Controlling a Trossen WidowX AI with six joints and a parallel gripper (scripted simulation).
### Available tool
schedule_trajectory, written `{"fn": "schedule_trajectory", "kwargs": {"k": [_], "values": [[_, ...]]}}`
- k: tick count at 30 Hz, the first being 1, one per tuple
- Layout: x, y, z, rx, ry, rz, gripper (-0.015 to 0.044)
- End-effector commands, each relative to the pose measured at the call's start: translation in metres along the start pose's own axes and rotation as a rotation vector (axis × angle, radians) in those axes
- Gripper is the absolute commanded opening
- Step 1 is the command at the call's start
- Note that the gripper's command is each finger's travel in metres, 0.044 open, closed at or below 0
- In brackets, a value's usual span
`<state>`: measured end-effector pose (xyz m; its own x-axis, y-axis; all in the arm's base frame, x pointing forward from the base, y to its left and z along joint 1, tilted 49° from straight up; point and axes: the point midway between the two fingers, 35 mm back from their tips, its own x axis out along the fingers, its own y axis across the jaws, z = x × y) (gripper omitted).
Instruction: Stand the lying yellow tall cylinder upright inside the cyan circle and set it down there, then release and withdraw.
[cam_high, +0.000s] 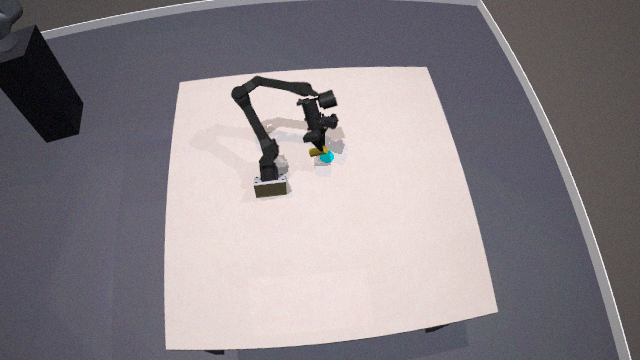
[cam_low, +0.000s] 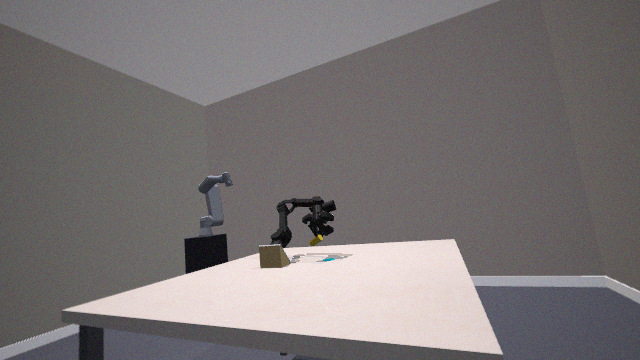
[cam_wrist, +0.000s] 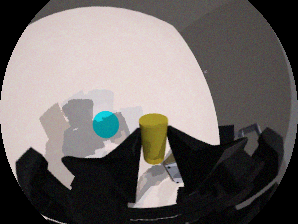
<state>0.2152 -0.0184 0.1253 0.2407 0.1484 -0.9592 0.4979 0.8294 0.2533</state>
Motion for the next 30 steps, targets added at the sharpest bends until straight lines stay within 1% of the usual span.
{"fn": "schedule_trajectory", "kwargs": {"k": [1,30], "values": [[0.0003,-0.0006,0.0,0.003,-0.03,-0.013,0.0105],[-0.0002,-0.0005,0.002,0.03,-0.205,-0.052,0.0105]]}}
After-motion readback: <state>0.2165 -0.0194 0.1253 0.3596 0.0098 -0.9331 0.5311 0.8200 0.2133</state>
